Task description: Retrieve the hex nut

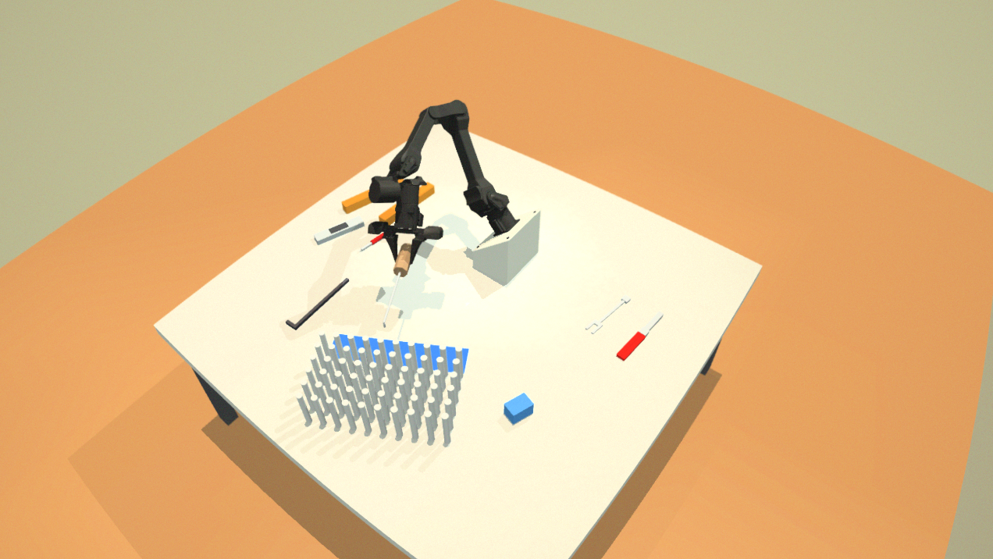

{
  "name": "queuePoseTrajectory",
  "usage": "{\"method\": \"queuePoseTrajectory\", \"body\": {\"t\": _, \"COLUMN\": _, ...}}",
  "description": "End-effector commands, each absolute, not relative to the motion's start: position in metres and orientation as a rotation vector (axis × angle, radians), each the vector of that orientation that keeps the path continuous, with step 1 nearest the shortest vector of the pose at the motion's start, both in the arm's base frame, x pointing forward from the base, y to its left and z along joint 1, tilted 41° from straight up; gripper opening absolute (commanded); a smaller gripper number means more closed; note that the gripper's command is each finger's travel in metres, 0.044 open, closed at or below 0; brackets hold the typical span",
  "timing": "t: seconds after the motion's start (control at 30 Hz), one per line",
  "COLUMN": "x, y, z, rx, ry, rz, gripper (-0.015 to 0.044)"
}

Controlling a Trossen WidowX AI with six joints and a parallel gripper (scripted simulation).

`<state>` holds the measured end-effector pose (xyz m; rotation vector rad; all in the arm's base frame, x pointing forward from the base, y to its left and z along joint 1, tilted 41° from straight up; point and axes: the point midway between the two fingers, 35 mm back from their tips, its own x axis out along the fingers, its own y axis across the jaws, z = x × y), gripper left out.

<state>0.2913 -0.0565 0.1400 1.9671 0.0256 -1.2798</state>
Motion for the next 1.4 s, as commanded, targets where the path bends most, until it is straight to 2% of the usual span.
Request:
{"method": "queuePoseTrajectory", "body": {"t": 0.0, "x": 0.292, "y": -0.068, "z": 0.12, "rx": 1.959, "ry": 0.043, "rz": -1.296, "gripper": 0.0}}
{"method": "queuePoseTrajectory", "body": {"t": 0.6, "x": 0.276, "y": -0.134, "z": 0.05, "rx": 1.951, "ry": 0.036, "rz": -1.275, "gripper": 0.0}}
{"method": "queuePoseTrajectory", "body": {"t": 1.37, "x": 0.285, "y": -0.133, "z": 0.045, "rx": 1.952, "ry": 0.034, "rz": -1.272, "gripper": 0.0}}
